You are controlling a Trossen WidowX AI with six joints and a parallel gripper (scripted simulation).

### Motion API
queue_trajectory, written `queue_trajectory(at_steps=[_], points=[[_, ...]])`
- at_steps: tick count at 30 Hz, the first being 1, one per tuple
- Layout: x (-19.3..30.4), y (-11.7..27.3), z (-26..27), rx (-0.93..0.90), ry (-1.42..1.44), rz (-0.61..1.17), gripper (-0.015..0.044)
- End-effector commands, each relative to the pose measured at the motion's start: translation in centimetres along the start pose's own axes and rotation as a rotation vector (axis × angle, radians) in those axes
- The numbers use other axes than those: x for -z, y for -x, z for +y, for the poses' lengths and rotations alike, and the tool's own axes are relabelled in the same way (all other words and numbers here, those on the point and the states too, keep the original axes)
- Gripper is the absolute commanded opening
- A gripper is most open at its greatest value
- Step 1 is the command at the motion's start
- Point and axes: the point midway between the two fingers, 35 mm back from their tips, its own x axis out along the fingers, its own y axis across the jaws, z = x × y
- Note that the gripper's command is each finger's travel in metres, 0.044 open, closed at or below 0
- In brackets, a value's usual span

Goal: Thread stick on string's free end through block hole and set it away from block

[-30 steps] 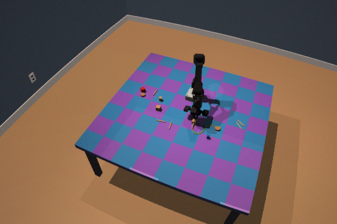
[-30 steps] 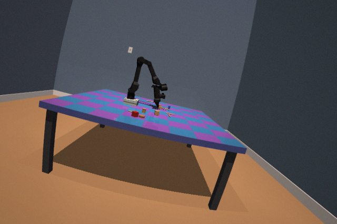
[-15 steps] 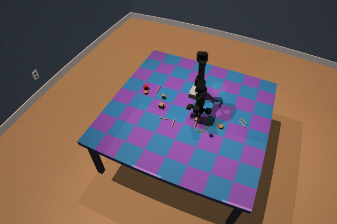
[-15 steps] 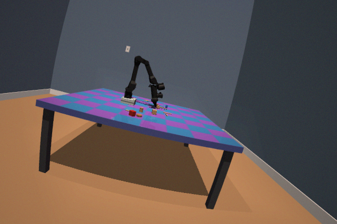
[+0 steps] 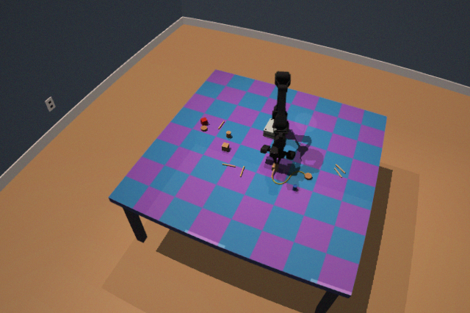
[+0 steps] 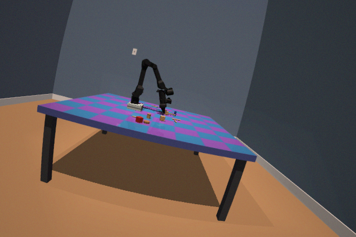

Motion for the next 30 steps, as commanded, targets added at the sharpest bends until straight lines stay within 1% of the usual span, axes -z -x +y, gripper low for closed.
queue_trajectory(at_steps=[1,30], points=[[0.5,0.1,0.0,0.000,0.001,0.002,0.0000],[3.0,0.7,-0.2,-0.009,0.005,0.004,0.0000]])
